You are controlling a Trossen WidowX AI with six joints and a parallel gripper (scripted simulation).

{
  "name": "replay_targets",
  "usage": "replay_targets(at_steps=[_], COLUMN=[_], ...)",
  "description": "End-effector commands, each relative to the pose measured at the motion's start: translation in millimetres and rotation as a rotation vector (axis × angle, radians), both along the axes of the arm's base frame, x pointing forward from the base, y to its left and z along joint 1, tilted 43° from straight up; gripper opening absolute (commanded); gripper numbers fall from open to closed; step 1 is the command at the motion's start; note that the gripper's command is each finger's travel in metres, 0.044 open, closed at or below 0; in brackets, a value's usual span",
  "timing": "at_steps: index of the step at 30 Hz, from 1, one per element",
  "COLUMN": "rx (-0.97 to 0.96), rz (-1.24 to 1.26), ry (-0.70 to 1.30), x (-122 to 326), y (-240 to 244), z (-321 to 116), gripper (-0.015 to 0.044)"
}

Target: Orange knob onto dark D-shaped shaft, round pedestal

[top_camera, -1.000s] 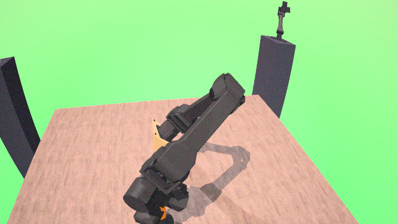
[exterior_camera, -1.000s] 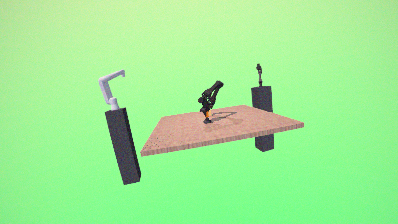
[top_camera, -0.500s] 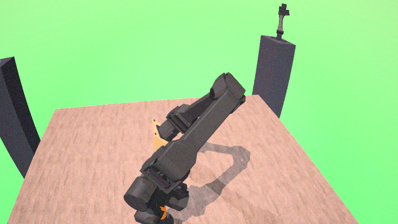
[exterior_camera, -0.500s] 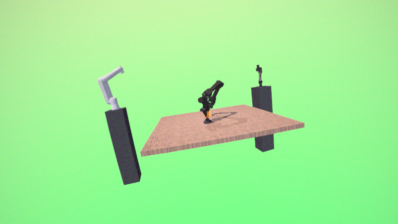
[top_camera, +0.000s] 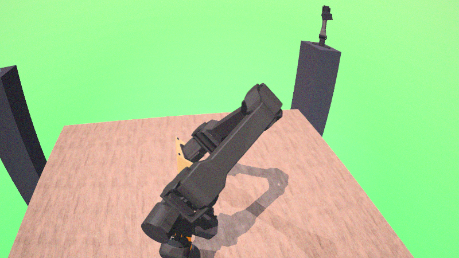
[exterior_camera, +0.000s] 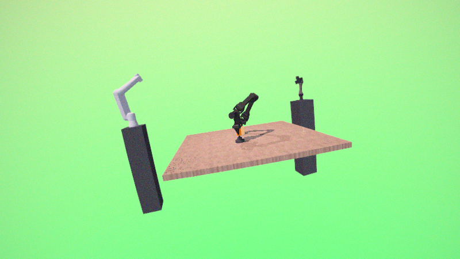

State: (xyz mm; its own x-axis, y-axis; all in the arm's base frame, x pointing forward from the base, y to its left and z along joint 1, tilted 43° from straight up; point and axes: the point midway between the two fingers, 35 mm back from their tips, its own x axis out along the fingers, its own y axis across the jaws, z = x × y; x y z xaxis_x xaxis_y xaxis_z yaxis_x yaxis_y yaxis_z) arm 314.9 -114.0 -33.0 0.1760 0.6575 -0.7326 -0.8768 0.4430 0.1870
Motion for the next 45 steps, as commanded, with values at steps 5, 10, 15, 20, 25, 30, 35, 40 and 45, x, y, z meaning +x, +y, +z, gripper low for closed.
replay_targets(at_steps=[5, 10, 15, 20, 25, 30, 35, 40, 45], rx=[-0.013, -0.013, -0.013, -0.013, -0.023, -0.05, -0.05, -0.05, -0.05], rz=[0.042, 0.042, 0.042, 0.042, 0.082, 0.195, 0.195, 0.195, 0.195], ry=[-0.039, -0.039, -0.039, -0.039, -0.075, -0.176, -0.176, -0.176, -0.176], x=[3.9, 4.0, 3.3, 1.8, -0.2, -2.0, -0.9, 0.7, 1.6], y=[0.4, 0.5, 1.1, -0.8, -0.5, 0.3, 0.4, 0.0, 0.7], z=[-2.8, -2.8, -2.9, -0.3, 1.0, -0.5, -1.5, -1.2, -1.1], gripper=[0.0, 0.0, 0.0, 0.0, 0.0, 0.0, 0.0, 0.0, 0.0])
